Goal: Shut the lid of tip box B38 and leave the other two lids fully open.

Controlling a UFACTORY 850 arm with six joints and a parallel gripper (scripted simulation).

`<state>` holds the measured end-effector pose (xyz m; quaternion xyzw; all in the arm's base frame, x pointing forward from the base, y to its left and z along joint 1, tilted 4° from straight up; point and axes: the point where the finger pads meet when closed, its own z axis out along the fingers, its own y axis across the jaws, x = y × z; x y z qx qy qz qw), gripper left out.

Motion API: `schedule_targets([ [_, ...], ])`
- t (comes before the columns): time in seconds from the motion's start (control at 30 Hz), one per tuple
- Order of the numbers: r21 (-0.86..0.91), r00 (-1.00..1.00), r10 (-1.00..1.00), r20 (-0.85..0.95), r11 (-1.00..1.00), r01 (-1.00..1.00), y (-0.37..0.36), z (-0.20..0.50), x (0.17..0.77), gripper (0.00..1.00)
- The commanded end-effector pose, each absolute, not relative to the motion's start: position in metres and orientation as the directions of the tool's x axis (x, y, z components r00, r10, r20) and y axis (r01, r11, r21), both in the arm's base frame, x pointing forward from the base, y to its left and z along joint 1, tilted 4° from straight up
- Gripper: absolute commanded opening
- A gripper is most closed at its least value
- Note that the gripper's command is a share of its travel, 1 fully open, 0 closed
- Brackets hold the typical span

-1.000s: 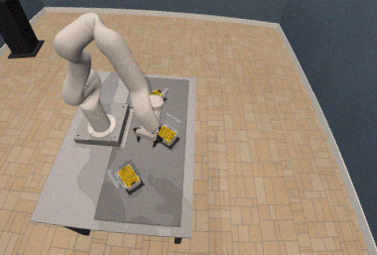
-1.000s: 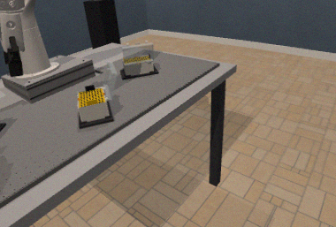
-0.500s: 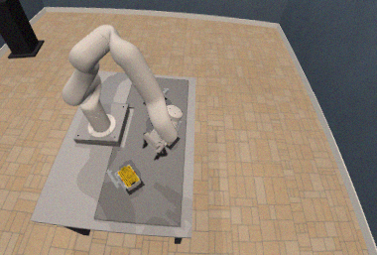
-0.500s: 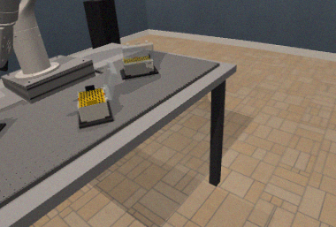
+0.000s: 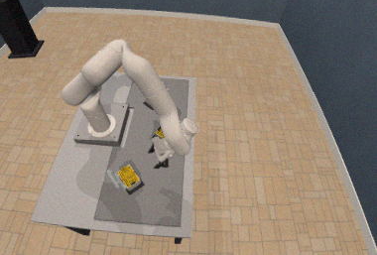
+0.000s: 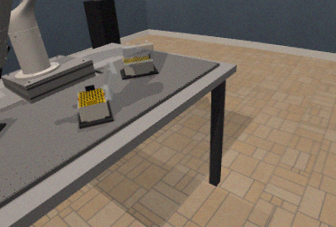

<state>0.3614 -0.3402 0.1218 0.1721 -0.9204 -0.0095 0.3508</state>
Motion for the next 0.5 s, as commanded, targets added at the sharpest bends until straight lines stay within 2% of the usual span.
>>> schedule_targets([
  [0.0, 0.086, -0.692, -0.181, 0.699, 0.982, -0.17, -0.3417, 0.1225, 0.3624, 1.0],
  [0.3, -0.006, -0.652, 0.024, 0.758, 1.0, 0.03, -0.3417, 0.1225, 0.3624, 1.0],
  [0.47, -0.008, -0.651, 0.028, 0.759, 0.999, 0.034, -0.3418, 0.1126, 0.3616, 1.0],
])
